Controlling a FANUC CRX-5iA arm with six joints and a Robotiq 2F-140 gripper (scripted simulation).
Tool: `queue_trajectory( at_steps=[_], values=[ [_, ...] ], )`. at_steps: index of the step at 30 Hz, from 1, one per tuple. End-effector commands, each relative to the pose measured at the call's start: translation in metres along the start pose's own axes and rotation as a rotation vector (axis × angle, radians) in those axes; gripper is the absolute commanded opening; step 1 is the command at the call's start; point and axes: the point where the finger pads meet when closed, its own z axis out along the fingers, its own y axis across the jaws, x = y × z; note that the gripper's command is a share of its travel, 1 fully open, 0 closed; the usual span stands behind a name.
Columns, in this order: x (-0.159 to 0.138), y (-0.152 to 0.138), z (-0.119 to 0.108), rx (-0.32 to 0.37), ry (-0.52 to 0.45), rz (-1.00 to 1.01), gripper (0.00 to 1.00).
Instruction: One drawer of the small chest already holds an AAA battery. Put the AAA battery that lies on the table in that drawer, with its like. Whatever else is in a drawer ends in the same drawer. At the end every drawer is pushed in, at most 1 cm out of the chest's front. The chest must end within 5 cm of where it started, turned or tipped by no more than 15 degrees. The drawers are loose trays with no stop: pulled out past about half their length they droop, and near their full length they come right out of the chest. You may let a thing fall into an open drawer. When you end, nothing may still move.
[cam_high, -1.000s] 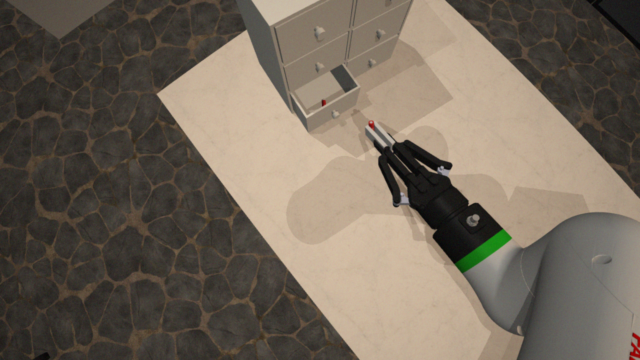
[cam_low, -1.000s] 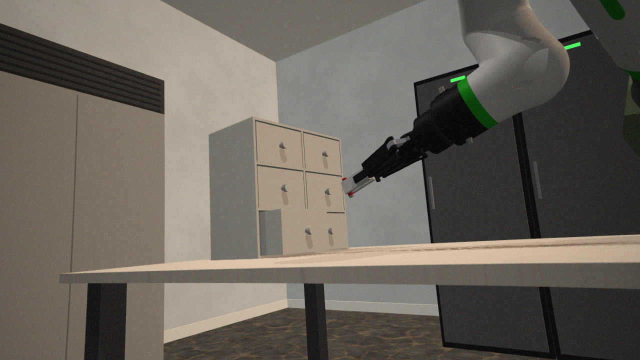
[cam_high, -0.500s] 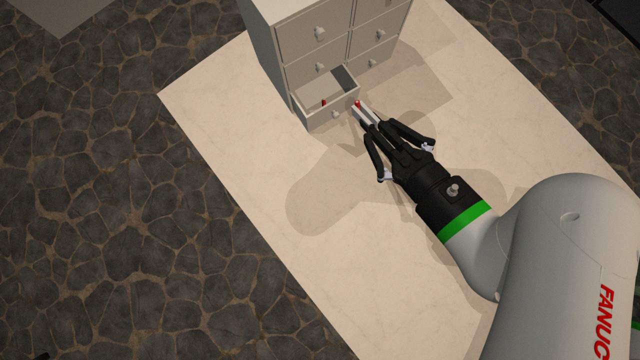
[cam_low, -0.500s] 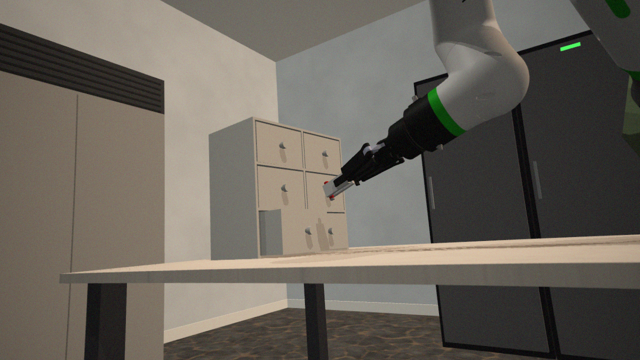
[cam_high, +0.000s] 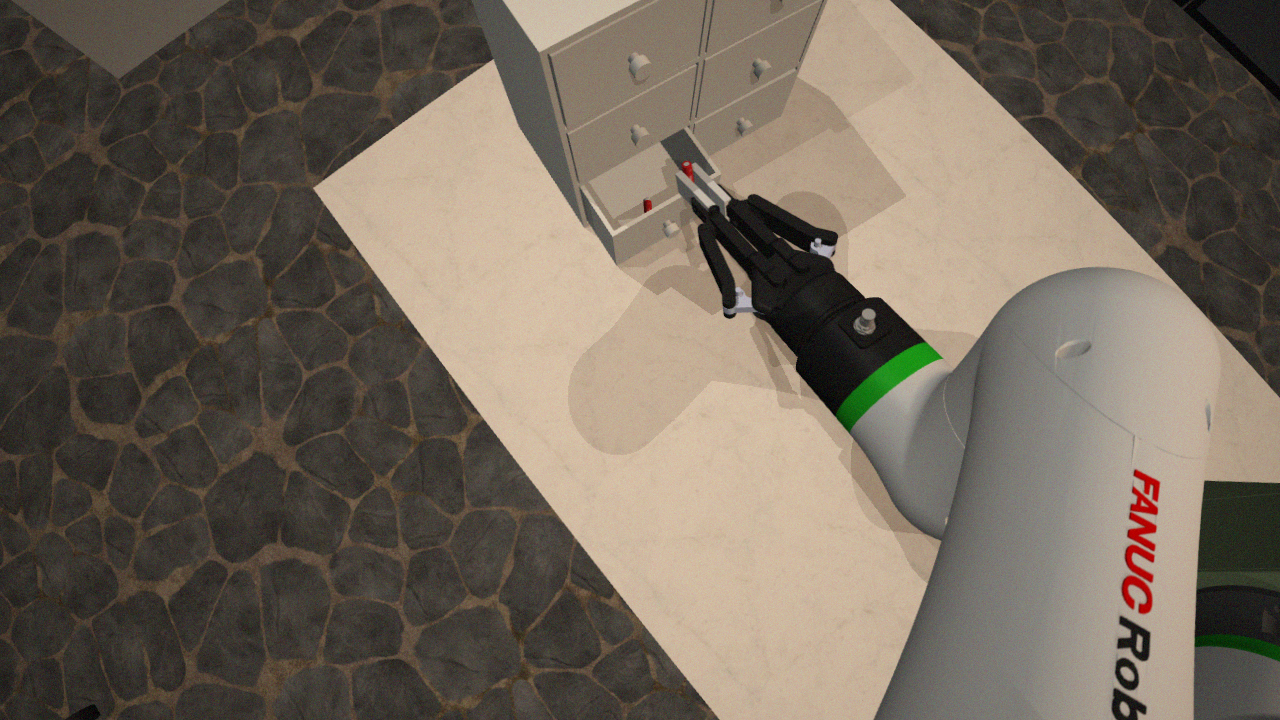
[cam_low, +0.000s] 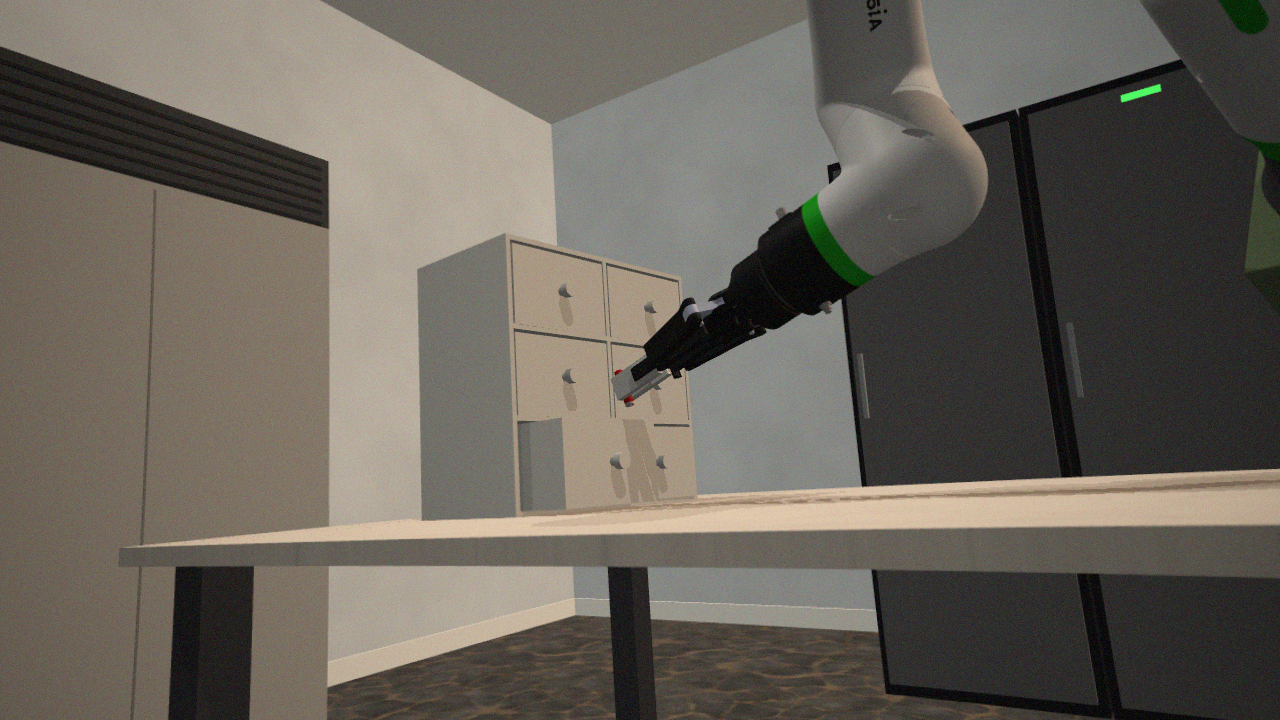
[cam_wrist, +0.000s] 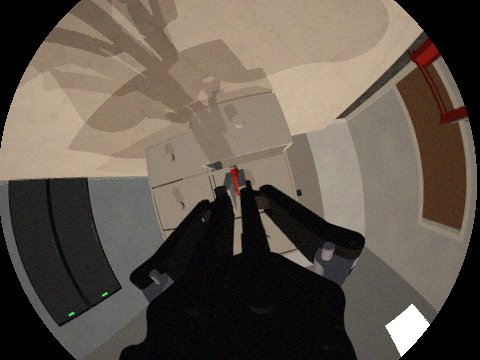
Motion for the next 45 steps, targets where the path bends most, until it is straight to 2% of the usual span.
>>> queue_trajectory(
  at_steps=[1,18,45],
  values=[
    [-0.003,0.0,0.009,0.0,0.0,0.0,0.03],
    [-0.012,0.0,0.034,0.0,0.0,0.0,0.03],
    [-0.013,0.0,0.036,0.0,0.0,0.0,0.03]
  ],
)
